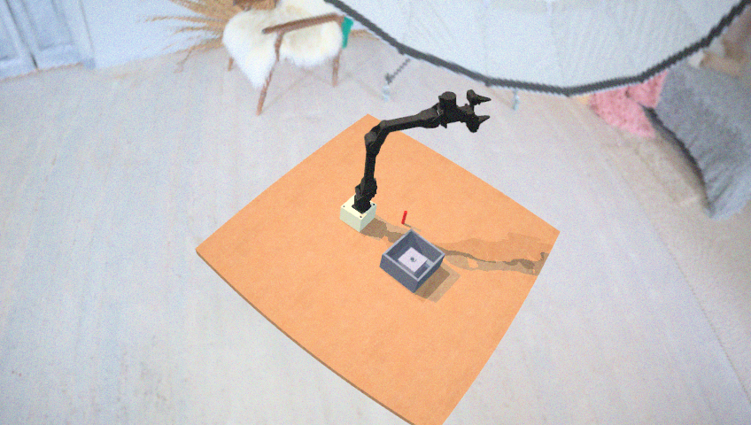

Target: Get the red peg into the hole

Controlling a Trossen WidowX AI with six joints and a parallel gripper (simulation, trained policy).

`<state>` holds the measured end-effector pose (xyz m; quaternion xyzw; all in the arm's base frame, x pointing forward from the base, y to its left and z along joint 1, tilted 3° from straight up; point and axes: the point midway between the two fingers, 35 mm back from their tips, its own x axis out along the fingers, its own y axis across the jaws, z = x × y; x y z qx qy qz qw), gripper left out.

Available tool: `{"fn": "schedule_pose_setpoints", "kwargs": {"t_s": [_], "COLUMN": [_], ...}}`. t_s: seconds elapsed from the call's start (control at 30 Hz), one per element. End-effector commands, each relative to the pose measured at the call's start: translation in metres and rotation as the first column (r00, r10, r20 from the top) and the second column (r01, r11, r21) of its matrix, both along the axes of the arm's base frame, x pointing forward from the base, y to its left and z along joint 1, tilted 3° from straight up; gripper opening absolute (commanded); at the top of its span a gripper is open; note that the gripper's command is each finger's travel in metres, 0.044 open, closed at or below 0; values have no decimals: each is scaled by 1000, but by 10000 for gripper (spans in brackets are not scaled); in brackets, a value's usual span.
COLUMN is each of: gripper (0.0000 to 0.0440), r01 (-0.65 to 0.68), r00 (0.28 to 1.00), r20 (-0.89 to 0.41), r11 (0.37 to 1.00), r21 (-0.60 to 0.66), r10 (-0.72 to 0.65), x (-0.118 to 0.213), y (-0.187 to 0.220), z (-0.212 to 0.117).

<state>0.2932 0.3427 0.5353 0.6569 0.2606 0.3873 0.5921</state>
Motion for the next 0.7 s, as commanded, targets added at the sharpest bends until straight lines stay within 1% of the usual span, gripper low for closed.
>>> {"fn": "schedule_pose_setpoints", "kwargs": {"t_s": [0.0,0.13,0.3,0.5,0.67], "gripper": [440,440,440,440,440], "r01": [67,115,151,150,107], "r00": [996,984,961,923,887], "r20": [-54,-106,-166,-230,-279], "r11": [991,968,919,837,754], "r21": [-112,-224,-364,-526,-649], "r10": [-73,-142,-224,-310,-367], "x": [15,26,33,32,23], "y": [-15,-34,-59,-92,-118], "z": [-31,-61,-100,-148,-190]}}
